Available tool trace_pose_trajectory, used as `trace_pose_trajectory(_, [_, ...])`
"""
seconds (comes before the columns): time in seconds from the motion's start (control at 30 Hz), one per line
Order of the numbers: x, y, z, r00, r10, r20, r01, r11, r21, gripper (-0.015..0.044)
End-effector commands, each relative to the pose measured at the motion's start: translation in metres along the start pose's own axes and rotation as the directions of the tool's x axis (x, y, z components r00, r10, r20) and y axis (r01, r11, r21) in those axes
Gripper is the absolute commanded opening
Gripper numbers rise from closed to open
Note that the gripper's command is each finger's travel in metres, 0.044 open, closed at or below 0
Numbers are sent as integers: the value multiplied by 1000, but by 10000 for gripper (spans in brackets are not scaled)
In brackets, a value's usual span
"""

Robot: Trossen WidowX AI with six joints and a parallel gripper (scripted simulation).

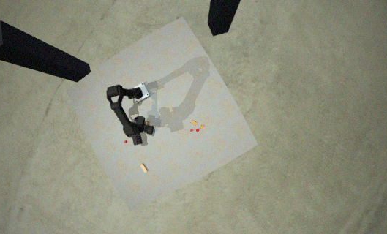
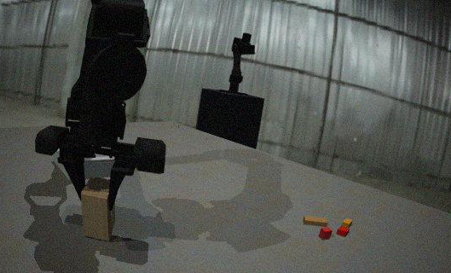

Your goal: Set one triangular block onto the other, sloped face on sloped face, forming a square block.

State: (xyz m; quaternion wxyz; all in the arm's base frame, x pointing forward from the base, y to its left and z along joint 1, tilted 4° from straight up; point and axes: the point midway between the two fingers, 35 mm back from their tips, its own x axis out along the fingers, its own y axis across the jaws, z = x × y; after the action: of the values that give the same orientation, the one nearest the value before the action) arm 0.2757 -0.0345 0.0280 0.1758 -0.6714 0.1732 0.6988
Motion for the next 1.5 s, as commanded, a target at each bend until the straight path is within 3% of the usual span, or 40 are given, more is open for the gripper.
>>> trace_pose_trajectory(0.0, [0,-1,0,1000,-6,-1,6,1000,6,0])
trace_pose_trajectory(1.13, [2,-1,1,1000,-10,1,10,1000,8,0])
trace_pose_trajectory(1.47, [2,0,1,1000,-4,1,4,1000,1,262])
